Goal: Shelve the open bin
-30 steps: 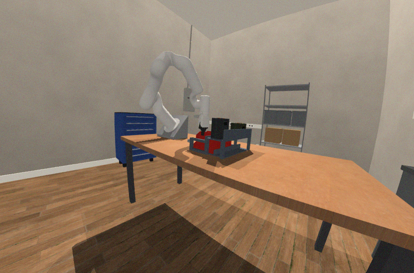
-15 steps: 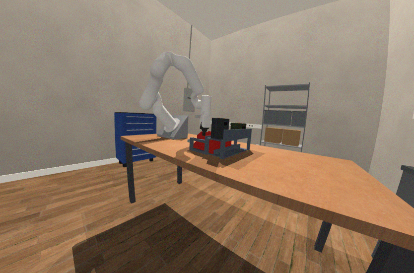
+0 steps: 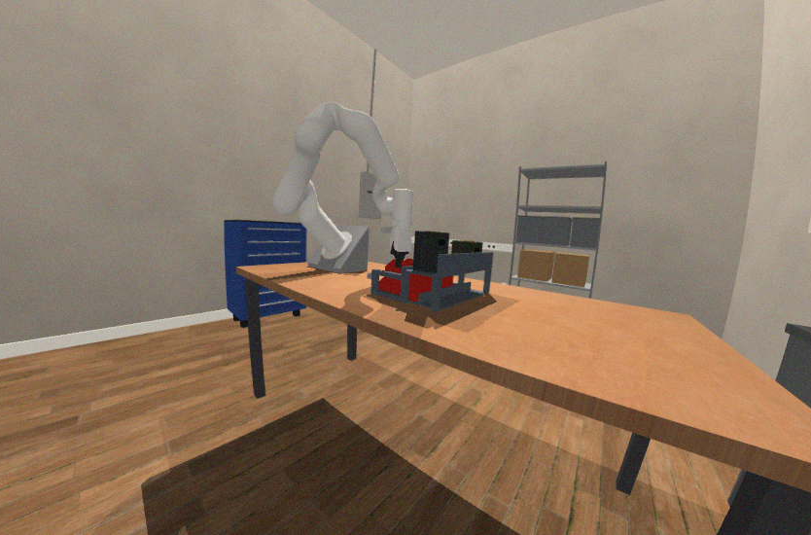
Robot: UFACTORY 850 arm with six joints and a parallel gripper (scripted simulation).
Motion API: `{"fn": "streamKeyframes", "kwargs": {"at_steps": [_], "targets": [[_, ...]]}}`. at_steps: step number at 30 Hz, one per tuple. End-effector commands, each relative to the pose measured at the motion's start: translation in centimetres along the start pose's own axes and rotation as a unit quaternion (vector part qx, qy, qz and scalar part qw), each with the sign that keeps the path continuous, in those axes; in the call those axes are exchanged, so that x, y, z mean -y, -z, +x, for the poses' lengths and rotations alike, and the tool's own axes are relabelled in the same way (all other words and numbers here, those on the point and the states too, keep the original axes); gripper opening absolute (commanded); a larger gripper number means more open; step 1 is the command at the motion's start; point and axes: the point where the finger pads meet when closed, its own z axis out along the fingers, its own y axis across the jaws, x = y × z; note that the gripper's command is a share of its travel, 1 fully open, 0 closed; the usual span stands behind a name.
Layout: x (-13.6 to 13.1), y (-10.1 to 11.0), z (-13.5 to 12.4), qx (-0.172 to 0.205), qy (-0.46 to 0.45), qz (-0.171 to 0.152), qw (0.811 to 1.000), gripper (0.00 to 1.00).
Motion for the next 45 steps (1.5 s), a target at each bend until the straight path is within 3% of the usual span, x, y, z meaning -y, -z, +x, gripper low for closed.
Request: {"fn": "streamKeyframes", "kwargs": {"at_steps": [1,45], "targets": [[0.0,-0.3,0.2,0.001,0.000,0.000,1.000,0.00],[0.0,-1.8,1.2,0.001,0.000,0.000,1.000,0.00]]}}
